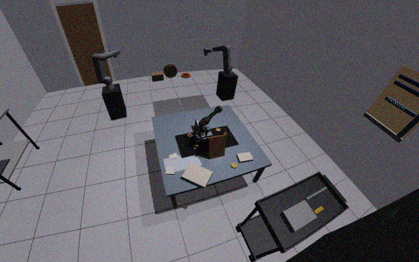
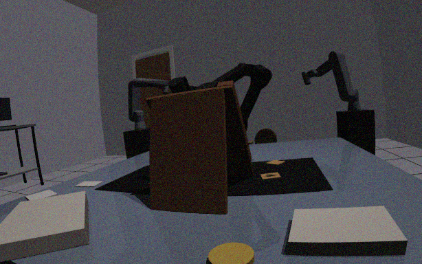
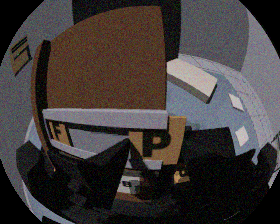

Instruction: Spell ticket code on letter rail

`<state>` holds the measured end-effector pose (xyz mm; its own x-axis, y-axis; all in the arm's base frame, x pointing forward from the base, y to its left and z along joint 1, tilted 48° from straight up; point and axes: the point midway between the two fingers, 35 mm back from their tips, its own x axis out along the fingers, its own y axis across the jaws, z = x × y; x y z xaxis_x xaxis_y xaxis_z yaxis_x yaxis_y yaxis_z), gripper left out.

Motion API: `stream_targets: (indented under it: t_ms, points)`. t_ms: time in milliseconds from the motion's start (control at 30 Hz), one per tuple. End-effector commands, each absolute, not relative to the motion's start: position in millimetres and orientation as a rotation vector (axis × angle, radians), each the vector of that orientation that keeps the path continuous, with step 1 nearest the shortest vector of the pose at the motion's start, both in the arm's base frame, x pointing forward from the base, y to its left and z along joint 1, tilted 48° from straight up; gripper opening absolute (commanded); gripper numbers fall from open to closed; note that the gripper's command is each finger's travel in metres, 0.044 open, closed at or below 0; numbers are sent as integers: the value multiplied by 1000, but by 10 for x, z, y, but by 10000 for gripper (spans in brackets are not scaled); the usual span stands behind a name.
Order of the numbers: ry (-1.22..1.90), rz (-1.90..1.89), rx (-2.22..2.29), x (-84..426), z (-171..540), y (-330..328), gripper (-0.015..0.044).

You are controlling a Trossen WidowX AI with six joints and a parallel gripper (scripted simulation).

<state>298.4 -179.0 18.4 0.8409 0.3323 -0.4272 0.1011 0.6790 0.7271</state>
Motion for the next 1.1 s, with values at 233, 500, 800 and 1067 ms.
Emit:
stream_targets:
  t_ms: [233,500,800,1067]
  points:
    - [574,133,828,2991,224,-1755,0]
    - [574,133,829,2995,252,-1728,0]
    - [574,134,829,2997,268,-1711,0]
    - [574,134,829,3003,300,-1680,0]
